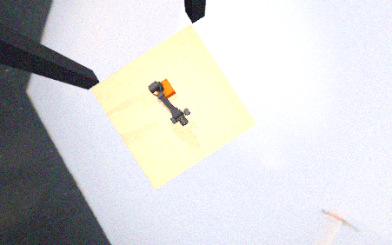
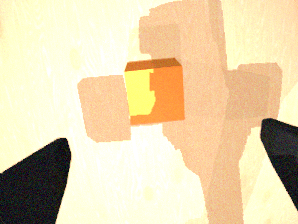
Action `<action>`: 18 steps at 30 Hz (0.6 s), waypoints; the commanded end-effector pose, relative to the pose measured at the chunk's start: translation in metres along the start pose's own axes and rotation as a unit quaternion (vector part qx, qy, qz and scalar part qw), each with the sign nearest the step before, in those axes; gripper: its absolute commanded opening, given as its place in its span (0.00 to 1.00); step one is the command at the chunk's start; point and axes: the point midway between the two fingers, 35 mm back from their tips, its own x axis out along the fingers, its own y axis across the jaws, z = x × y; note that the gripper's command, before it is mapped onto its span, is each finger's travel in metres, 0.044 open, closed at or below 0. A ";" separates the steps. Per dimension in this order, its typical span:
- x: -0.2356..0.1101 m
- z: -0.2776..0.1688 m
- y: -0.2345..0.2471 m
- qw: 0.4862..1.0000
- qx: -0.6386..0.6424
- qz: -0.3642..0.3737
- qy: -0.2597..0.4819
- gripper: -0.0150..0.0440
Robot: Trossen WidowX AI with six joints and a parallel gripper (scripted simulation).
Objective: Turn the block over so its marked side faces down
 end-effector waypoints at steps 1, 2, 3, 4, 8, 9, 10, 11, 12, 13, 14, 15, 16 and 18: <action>0.001 -0.001 0.000 1.000 0.000 0.002 0.028 1.00; 0.001 -0.001 0.000 1.000 0.000 0.002 0.028 1.00; 0.001 -0.001 0.000 1.000 0.000 0.002 0.028 1.00; 0.001 -0.001 0.000 1.000 0.000 0.002 0.028 1.00; 0.033 -0.003 0.000 1.000 0.000 0.002 0.028 1.00; 0.036 -0.004 0.000 1.000 0.000 0.002 0.028 1.00; 0.036 -0.004 0.000 1.000 0.000 0.002 0.028 1.00; 0.036 -0.004 0.000 1.000 0.000 0.002 0.028 1.00; 0.036 -0.004 0.000 1.000 0.000 0.002 0.028 1.00; 0.036 -0.004 0.000 1.000 0.000 0.002 0.028 1.00; 0.038 -0.004 0.000 1.000 0.000 0.002 0.028 1.00; 0.044 -0.004 0.000 1.000 0.000 0.002 0.028 1.00; 0.049 -0.004 0.001 1.000 0.000 0.002 0.028 1.00; 0.051 -0.004 0.001 1.000 0.000 0.002 0.028 1.00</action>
